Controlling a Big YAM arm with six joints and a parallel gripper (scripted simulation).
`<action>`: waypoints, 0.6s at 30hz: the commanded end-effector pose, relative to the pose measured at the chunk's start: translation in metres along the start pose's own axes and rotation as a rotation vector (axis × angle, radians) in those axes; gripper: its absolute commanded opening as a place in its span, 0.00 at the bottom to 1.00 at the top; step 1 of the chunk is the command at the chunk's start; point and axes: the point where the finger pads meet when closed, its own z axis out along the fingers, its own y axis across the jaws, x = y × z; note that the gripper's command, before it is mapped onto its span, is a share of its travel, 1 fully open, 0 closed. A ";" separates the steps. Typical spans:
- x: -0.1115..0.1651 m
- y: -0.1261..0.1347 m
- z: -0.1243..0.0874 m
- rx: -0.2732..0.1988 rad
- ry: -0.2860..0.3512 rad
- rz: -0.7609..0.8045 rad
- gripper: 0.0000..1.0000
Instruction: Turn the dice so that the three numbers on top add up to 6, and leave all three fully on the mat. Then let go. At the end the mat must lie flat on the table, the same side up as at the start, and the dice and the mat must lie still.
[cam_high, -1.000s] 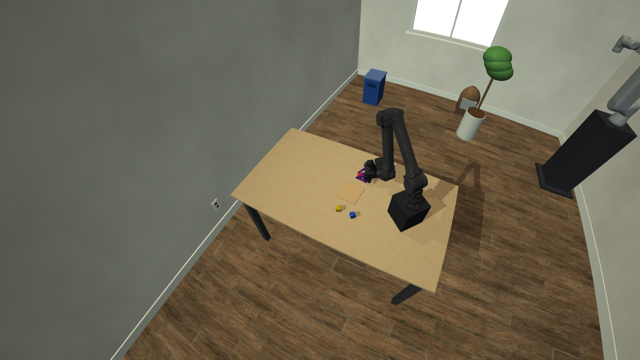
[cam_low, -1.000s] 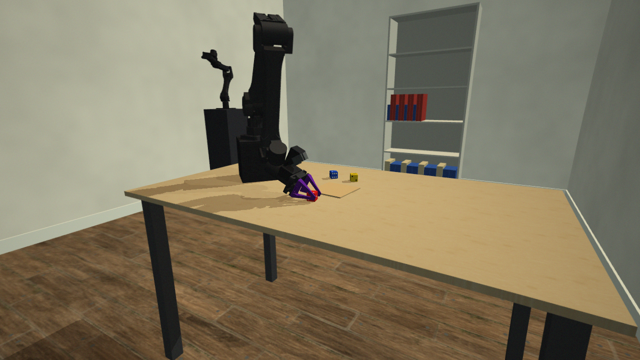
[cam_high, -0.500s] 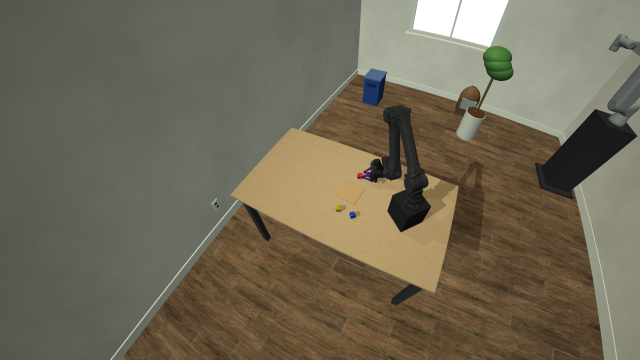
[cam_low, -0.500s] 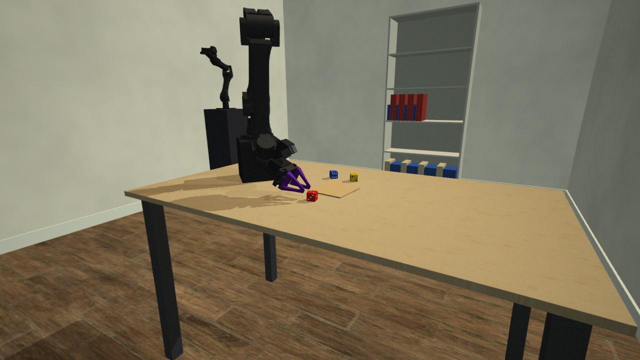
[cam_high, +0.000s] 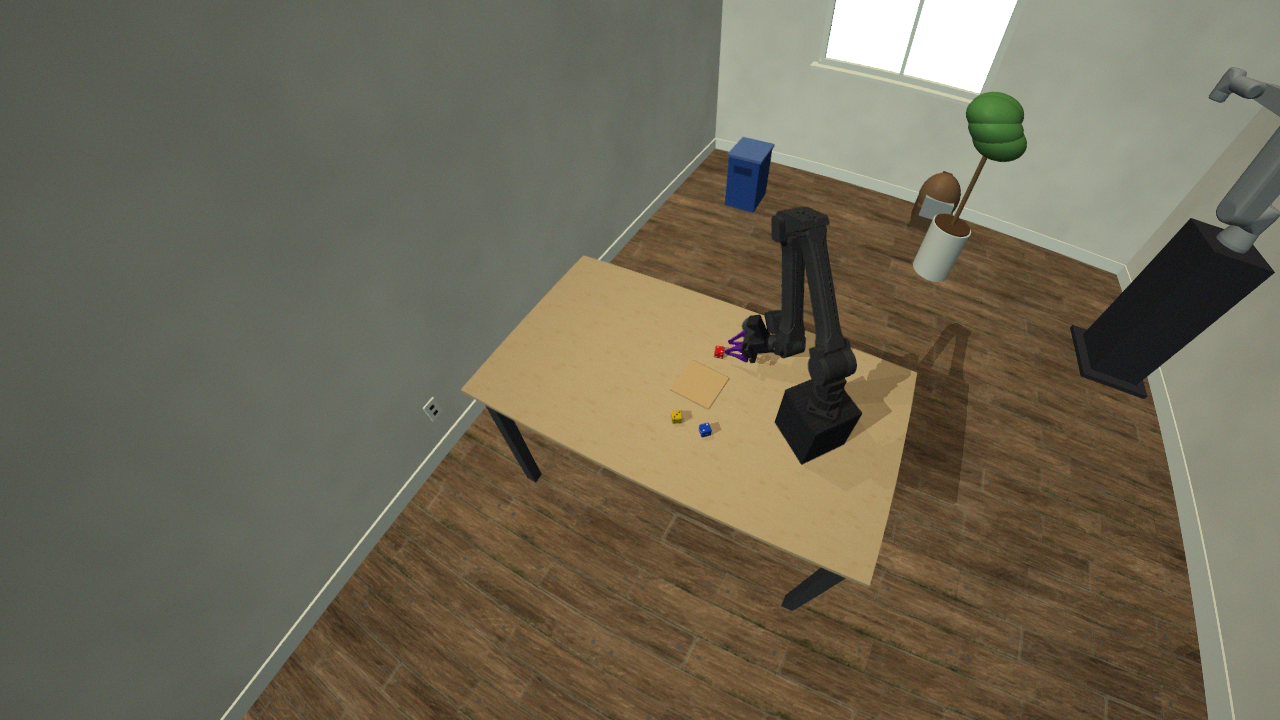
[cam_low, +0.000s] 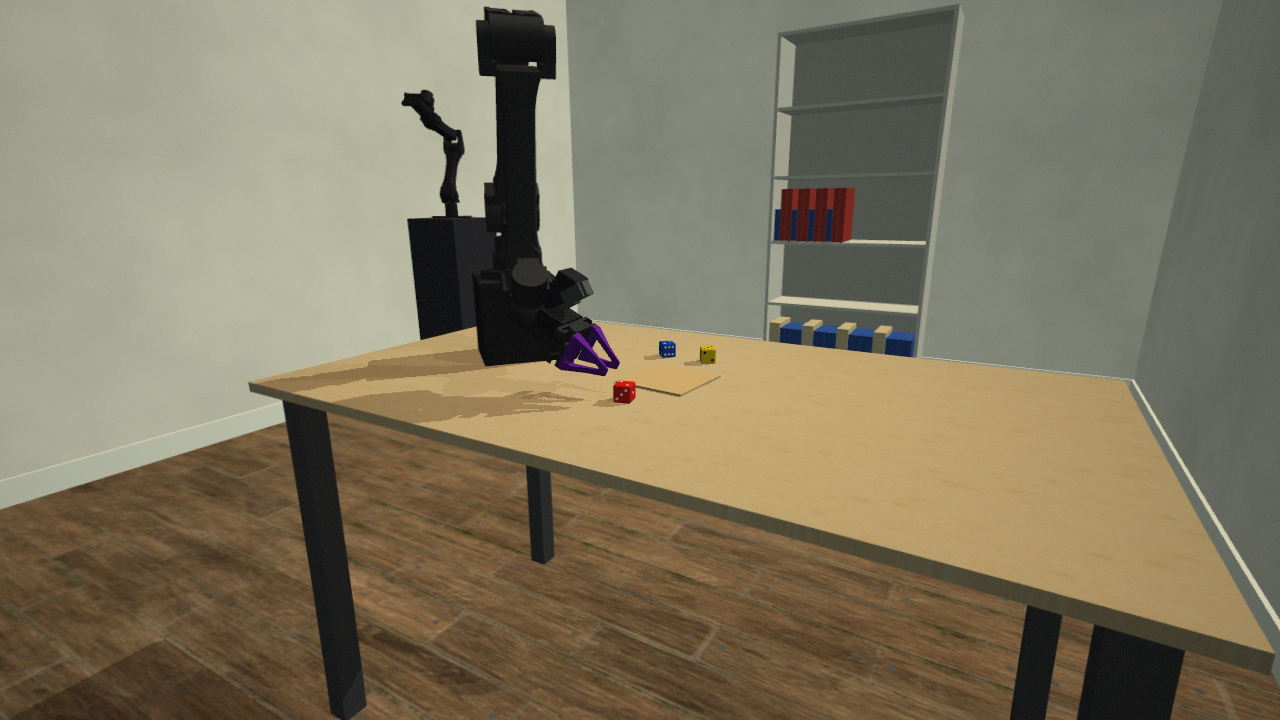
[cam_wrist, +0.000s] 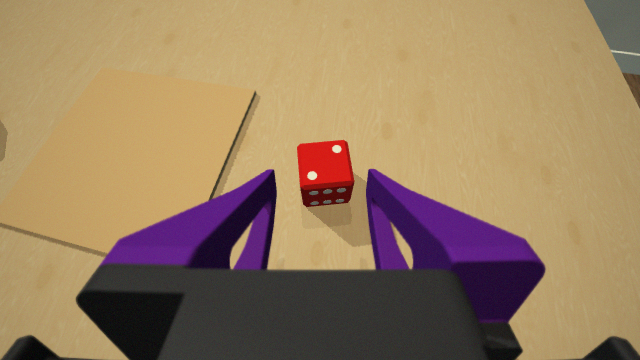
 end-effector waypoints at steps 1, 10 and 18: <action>-0.014 0.000 -0.006 -0.002 -0.009 -0.013 0.45; -0.045 -0.002 -0.021 0.001 -0.013 -0.018 0.45; -0.049 -0.004 -0.021 0.003 -0.015 -0.020 0.45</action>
